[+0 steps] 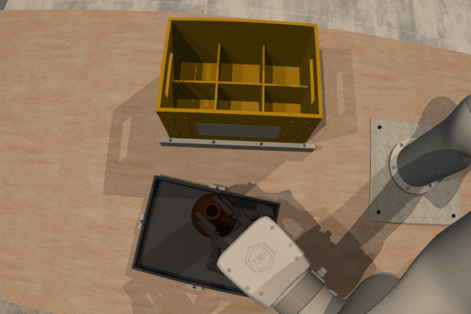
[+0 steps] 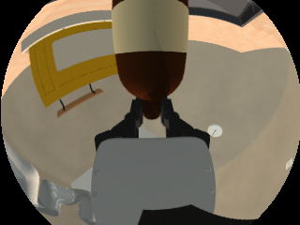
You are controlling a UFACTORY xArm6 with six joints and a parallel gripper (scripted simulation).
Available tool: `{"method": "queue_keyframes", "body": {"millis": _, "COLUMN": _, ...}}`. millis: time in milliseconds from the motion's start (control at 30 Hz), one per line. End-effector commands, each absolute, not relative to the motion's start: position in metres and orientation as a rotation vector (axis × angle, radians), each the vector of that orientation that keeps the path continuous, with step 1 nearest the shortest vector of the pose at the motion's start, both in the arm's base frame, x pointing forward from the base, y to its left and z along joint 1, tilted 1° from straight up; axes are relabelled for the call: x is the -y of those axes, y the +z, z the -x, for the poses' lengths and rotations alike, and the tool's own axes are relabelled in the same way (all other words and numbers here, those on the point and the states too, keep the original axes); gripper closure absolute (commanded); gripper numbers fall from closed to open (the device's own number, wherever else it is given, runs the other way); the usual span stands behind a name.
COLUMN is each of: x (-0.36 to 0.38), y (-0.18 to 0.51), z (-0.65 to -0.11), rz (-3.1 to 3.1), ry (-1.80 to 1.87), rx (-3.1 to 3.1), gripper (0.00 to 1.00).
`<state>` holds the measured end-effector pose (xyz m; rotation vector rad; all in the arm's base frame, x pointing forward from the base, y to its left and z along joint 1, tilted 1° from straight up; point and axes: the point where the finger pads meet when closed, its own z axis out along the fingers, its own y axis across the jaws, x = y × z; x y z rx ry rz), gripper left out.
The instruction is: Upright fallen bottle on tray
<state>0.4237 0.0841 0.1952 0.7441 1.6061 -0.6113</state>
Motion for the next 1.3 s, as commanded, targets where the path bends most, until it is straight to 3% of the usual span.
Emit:
{"method": "queue_keyframes", "body": {"millis": 0, "x": -0.085, "y": 0.193, "z": -0.424, "rz": -0.746, "ry": -0.609, "rx": -1.604, "gripper": 1.00}}
{"method": "queue_keyframes", "body": {"millis": 1267, "x": -0.085, "y": 0.157, "z": -0.425, "rz": -0.746, "ry": -0.609, "rx": -1.604, "gripper": 1.00}}
